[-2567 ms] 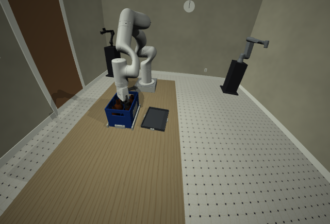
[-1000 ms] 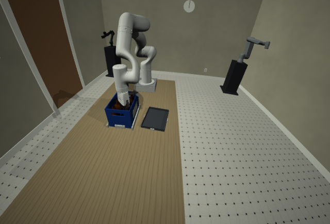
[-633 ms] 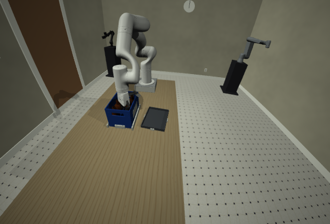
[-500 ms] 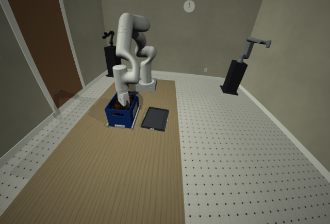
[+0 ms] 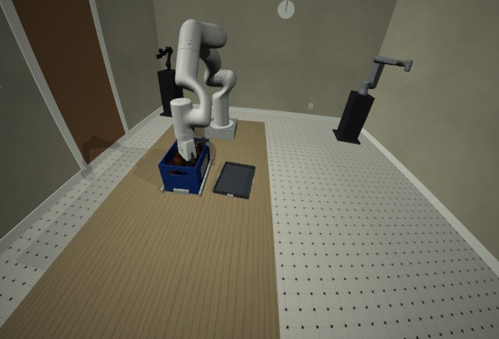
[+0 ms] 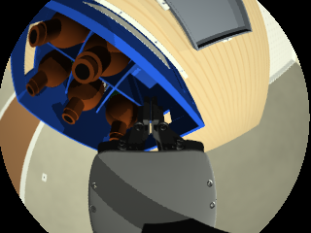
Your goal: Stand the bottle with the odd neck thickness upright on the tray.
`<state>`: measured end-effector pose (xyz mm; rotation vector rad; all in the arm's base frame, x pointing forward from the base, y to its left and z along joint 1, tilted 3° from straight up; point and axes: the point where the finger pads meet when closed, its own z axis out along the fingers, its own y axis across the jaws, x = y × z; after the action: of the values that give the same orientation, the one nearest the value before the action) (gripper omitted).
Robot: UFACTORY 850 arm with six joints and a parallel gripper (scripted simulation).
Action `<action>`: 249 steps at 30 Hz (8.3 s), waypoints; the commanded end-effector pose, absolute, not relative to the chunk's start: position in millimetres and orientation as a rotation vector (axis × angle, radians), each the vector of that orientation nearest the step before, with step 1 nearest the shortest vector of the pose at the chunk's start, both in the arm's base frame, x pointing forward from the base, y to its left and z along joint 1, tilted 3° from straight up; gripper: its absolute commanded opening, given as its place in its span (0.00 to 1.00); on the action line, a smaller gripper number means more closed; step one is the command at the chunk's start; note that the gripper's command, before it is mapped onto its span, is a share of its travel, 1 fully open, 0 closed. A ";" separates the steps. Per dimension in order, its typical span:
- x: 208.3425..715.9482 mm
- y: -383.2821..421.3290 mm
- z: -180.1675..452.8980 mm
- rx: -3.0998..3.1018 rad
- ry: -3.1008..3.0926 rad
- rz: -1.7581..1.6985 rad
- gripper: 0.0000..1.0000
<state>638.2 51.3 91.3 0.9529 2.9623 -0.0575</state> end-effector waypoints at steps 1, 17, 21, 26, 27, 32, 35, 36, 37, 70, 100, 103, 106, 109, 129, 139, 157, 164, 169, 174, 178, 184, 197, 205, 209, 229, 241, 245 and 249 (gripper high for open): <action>639.1 51.5 92.3 0.952 2.960 -0.056 0.00; 639.1 51.5 92.3 0.952 2.960 -0.056 0.00; 639.1 51.5 92.3 0.952 2.960 -0.056 0.00; 639.1 51.5 92.3 0.952 2.960 -0.056 0.00; 639.1 51.5 92.3 0.952 2.960 -0.056 0.00; 639.1 51.5 92.3 0.952 2.960 -0.056 0.00; 639.1 51.5 92.3 0.952 2.960 -0.056 0.00; 639.1 51.5 92.3 0.952 2.960 -0.056 0.00; 639.1 51.5 92.3 0.952 2.960 -0.056 0.65; 639.1 51.5 92.3 0.952 2.960 -0.056 0.65; 638.1 53.9 147.3 0.952 2.960 -0.056 0.65; 637.9 54.3 156.9 0.952 2.960 -0.056 0.65; 637.7 54.6 164.8 0.952 2.960 -0.056 0.65; 637.6 54.9 170.8 0.952 2.960 -0.056 0.65; 637.5 55.2 177.1 0.952 2.960 -0.056 0.00; 637.5 55.2 177.1 0.952 2.960 -0.056 0.00; 632.8 50.0 177.7 0.952 2.960 -0.056 0.00; 584.1 5.0 181.3 0.952 2.960 -0.057 0.00; 556.2 -15.4 181.9 0.952 2.960 -0.057 0.00; 526.3 -33.8 181.6 0.952 2.960 -0.057 0.00; 500.1 -47.5 180.6 0.952 2.960 -0.057 0.00; 474.7 -58.9 179.1 0.952 2.960 -0.056 0.00; 473.8 -59.2 179.0 0.952 2.960 -0.056 0.65; 473.8 -59.2 179.0 0.952 2.960 -0.056 0.65; 473.8 -59.2 179.0 0.952 2.960 -0.056 0.65; 473.8 -59.2 178.8 0.952 2.960 -0.056 0.65; 473.9 -59.4 174.6 0.952 2.960 -0.056 0.65; 474.0 -59.6 171.0 0.952 2.960 -0.056 0.65; 474.1 -59.8 166.5 0.952 2.960 -0.056 0.65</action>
<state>473.2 -59.5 170.0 0.9528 2.9621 -0.0567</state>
